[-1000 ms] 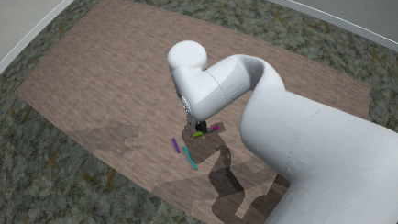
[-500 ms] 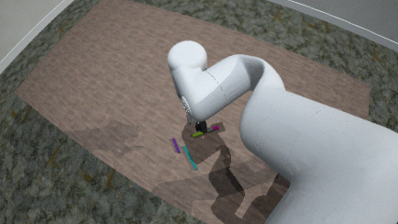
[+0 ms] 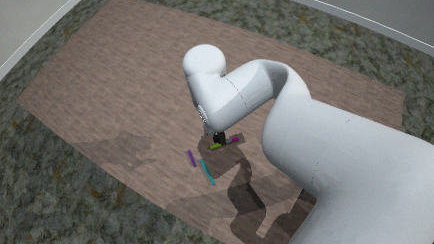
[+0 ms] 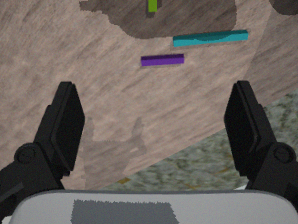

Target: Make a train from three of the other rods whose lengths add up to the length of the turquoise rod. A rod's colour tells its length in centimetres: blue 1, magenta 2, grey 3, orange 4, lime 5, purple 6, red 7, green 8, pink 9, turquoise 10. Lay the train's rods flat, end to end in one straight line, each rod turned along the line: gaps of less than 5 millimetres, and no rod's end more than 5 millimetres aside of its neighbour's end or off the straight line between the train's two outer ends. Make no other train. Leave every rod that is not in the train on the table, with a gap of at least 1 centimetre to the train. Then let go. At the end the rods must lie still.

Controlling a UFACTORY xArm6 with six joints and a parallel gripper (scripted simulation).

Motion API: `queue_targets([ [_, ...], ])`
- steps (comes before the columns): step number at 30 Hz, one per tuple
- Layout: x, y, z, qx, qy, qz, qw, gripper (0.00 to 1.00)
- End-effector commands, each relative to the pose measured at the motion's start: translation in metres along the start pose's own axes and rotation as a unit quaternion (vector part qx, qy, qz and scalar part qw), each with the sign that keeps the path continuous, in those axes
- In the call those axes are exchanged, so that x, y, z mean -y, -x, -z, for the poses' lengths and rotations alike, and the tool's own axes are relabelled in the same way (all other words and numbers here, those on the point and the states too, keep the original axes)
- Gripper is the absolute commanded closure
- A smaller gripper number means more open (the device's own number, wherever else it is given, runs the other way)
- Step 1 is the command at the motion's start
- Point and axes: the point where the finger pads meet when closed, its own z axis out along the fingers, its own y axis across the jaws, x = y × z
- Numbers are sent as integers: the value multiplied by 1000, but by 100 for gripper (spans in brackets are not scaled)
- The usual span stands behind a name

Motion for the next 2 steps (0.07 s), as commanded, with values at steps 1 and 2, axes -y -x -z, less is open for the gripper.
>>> queue_targets([
  [1, 1, 1, 1, 1, -2, 0, 1000, 0],
  [2, 1, 1, 1, 1, -2, 0, 1000, 0],
])
